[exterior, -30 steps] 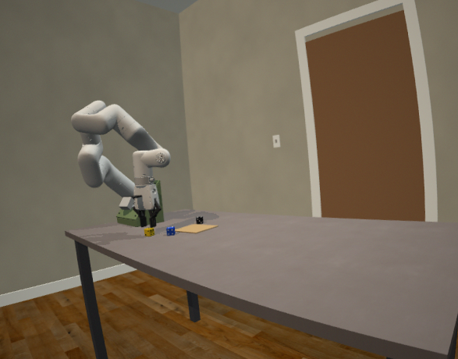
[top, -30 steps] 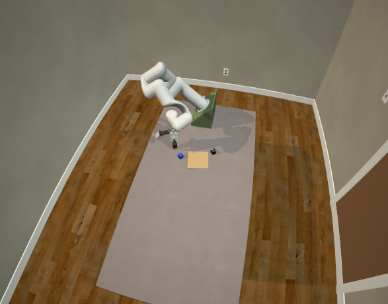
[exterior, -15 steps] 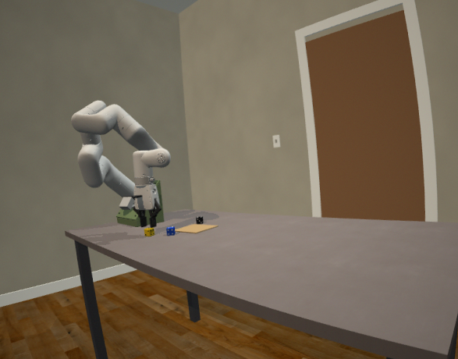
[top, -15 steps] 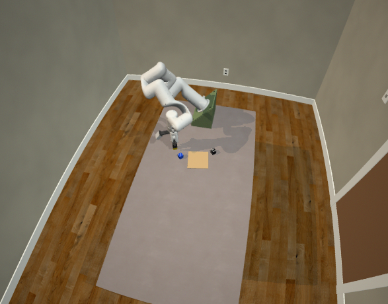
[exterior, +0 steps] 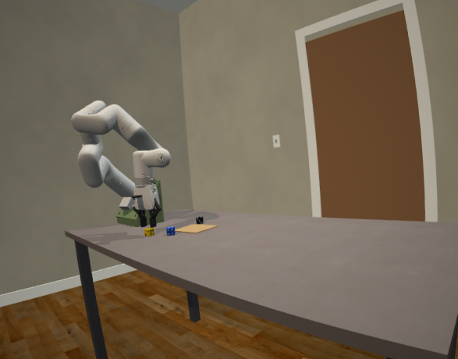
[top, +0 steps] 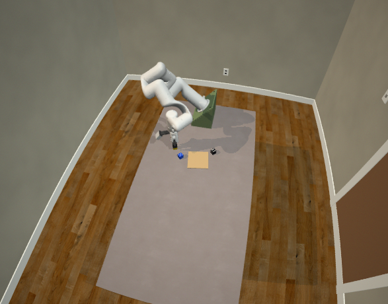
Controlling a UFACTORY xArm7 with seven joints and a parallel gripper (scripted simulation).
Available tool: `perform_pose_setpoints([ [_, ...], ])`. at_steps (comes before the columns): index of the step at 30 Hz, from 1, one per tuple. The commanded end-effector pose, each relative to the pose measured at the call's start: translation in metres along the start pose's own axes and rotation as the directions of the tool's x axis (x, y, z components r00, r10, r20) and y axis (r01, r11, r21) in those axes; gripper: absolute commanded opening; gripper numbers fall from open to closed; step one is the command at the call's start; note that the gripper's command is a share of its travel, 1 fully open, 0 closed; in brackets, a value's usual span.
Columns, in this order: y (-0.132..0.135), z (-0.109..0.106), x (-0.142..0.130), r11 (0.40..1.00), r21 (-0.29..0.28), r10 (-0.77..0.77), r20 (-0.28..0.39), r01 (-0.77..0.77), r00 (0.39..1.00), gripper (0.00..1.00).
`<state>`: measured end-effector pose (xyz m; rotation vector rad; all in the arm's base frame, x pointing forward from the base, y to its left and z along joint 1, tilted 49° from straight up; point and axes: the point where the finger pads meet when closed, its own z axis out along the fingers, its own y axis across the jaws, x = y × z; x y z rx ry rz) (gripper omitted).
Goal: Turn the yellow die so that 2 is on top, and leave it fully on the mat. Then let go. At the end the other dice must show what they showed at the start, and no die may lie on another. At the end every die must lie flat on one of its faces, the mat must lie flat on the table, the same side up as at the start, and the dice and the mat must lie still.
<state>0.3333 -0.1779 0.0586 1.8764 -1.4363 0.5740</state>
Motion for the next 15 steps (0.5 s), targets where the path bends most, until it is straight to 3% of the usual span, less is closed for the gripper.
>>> perform_pose_setpoints([
  [1, -0.0012, -0.0010, -0.0003, 1.000, 0.003, -0.001, 0.000, 0.001, 1.000, 0.47],
  [15, -0.0012, 0.0031, -0.0003, 1.000, 0.003, -0.001, 0.000, 0.001, 1.000, 0.47],
])
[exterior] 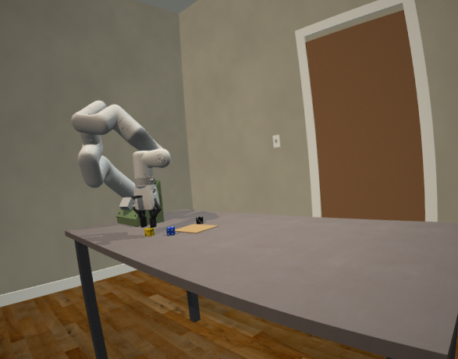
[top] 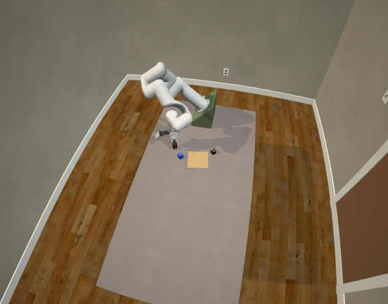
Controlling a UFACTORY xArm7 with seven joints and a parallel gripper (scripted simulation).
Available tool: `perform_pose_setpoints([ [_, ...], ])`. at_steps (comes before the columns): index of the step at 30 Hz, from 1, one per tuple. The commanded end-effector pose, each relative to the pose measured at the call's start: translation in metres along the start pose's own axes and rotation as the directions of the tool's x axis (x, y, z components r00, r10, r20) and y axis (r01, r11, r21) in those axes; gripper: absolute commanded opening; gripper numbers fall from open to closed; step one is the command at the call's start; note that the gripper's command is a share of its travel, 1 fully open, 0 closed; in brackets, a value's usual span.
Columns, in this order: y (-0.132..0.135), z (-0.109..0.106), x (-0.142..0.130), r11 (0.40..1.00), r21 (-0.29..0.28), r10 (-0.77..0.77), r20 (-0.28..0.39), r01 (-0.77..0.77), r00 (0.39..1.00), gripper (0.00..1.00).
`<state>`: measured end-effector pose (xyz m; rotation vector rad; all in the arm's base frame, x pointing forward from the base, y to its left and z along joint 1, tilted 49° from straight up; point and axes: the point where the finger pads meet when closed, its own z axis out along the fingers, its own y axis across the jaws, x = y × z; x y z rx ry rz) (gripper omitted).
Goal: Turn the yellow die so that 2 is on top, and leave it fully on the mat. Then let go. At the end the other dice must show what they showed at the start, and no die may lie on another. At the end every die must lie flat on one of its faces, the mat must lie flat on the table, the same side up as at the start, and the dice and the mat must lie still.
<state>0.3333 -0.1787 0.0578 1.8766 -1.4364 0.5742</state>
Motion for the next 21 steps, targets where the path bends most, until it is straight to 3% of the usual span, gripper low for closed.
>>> perform_pose_setpoints([
  [1, -0.001, 0.002, 0.000, 1.000, 0.003, -0.001, 0.000, 0.001, 1.000, 0.47],
  [21, -0.001, 0.031, 0.000, 1.000, 0.003, -0.001, 0.000, 0.001, 1.000, 0.47],
])
